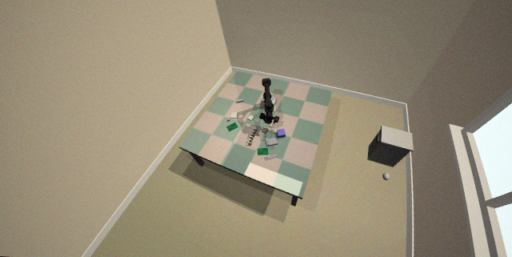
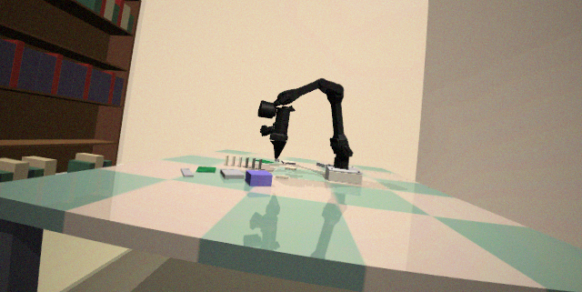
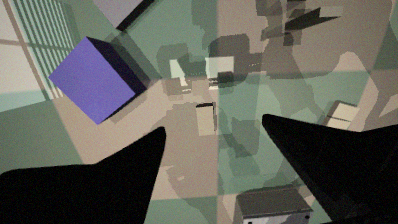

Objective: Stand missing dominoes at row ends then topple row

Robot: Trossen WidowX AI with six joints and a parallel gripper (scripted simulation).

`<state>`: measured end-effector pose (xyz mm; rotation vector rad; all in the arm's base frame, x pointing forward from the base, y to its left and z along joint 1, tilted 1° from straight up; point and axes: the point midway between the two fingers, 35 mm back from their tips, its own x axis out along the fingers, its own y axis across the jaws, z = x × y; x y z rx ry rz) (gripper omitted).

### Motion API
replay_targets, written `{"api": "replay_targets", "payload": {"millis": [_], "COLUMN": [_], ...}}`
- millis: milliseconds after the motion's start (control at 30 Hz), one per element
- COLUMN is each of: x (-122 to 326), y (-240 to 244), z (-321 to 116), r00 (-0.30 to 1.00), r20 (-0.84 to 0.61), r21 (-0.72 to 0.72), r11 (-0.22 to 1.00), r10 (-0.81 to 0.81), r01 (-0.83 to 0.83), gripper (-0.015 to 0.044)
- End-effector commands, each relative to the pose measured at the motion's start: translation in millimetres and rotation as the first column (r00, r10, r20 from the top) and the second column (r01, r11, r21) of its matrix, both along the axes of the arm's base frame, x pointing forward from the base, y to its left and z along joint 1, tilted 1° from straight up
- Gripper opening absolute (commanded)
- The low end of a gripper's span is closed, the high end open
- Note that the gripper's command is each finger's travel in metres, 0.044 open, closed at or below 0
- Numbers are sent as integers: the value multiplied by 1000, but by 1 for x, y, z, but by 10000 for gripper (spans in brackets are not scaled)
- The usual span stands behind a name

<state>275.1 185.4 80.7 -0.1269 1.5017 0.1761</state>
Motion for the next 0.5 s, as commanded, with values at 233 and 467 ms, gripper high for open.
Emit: {"api": "replay_targets", "payload": {"millis": [233,467], "x": [-7,-10], "y": [5,3], "z": [-52,-68], "r00": [999,999], "r20": [-26,-27], "r21": [4,3], "r11": [1000,1000], "r10": [-17,-17], "r01": [18,18], "gripper": [440,440]}}
